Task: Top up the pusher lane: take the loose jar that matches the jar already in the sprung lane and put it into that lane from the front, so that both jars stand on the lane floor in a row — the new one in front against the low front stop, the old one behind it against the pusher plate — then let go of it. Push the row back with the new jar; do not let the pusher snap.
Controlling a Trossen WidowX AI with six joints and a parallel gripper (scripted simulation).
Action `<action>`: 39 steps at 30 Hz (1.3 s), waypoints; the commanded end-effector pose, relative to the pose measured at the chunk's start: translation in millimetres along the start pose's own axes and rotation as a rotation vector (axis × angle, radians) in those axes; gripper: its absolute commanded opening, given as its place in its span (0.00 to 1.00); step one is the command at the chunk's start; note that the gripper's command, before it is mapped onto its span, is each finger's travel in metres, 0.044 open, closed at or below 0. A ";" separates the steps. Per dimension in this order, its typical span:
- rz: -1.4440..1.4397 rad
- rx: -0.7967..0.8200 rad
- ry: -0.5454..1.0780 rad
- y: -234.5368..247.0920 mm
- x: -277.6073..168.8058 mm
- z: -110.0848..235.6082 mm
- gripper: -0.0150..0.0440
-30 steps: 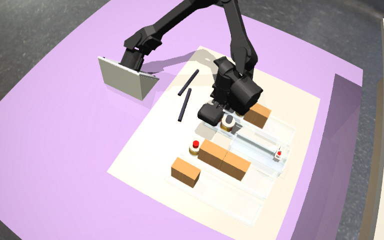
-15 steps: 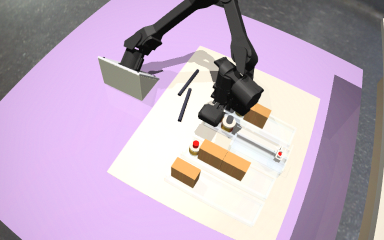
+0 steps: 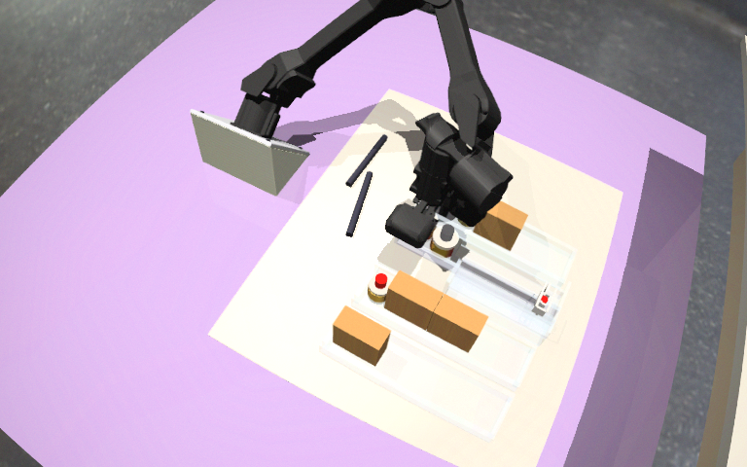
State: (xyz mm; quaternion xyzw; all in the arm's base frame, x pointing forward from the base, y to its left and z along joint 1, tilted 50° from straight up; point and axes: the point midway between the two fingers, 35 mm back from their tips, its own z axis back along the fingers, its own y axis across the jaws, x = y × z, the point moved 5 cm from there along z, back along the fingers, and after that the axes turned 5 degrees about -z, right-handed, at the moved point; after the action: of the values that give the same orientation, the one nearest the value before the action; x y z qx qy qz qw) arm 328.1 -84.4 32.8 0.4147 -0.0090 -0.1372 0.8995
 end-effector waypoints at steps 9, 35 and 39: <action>0.008 0.011 -0.012 1.4 2.4 -3.9 0.25; 0.008 0.011 -0.012 0.9 1.4 -11.0 0.25; 0.008 0.011 -0.012 0.7 1.3 -12.0 0.25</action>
State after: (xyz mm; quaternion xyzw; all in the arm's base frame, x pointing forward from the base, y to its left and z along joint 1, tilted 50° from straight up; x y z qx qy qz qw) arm 328.9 -76.4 25.9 0.4156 -0.0115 -0.1362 0.8992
